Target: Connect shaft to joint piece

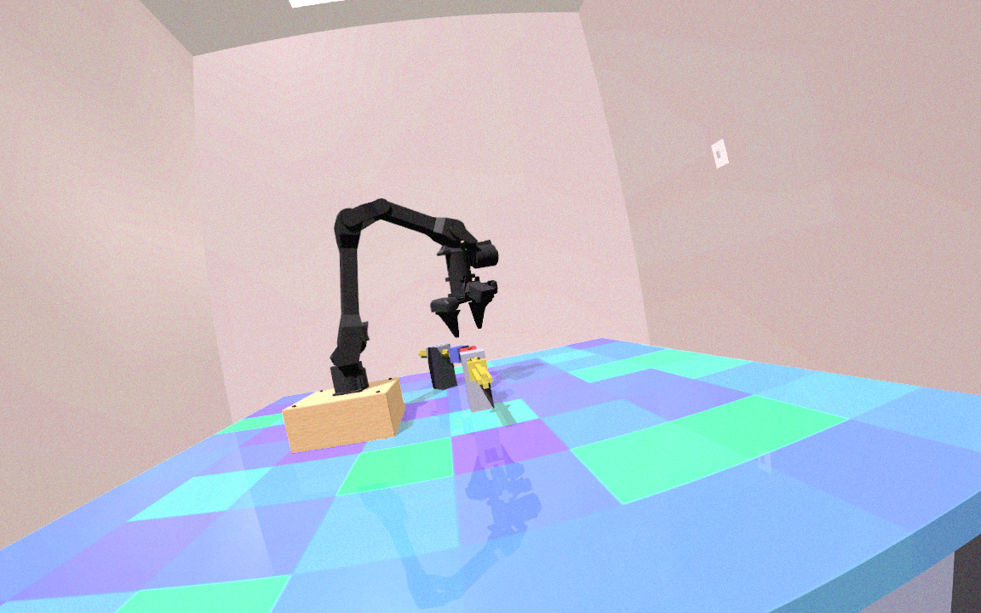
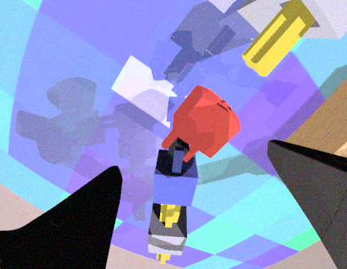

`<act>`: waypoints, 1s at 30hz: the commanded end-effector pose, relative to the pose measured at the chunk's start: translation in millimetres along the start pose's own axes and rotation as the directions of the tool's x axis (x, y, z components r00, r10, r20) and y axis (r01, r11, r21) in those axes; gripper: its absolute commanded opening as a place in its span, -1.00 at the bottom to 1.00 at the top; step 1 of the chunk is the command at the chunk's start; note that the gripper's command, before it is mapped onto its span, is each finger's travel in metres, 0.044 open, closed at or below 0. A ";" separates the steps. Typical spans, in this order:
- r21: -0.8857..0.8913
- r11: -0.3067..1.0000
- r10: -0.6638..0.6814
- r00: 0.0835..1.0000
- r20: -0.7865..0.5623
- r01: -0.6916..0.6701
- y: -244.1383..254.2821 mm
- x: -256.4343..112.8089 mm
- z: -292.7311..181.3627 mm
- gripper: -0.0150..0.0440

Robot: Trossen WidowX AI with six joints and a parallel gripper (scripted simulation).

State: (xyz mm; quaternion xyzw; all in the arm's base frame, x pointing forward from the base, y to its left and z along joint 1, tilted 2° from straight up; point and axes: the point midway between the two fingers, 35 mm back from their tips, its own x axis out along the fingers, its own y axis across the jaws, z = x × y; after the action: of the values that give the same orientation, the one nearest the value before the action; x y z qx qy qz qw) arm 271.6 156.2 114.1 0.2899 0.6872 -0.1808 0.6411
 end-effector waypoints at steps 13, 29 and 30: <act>-0.520 0.849 -0.063 0.996 0.071 0.090 1.9 -50.0 -9.4 1.00; -0.679 0.724 -0.084 0.992 0.092 0.124 0.3 -68.8 -14.3 1.00; -0.675 0.728 -0.083 0.992 0.090 0.123 0.0 -68.6 -14.0 1.00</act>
State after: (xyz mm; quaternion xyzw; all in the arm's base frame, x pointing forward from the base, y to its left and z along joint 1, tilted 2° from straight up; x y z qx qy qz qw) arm 261.4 153.9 184.0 -0.0106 0.7024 0.0416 0.7105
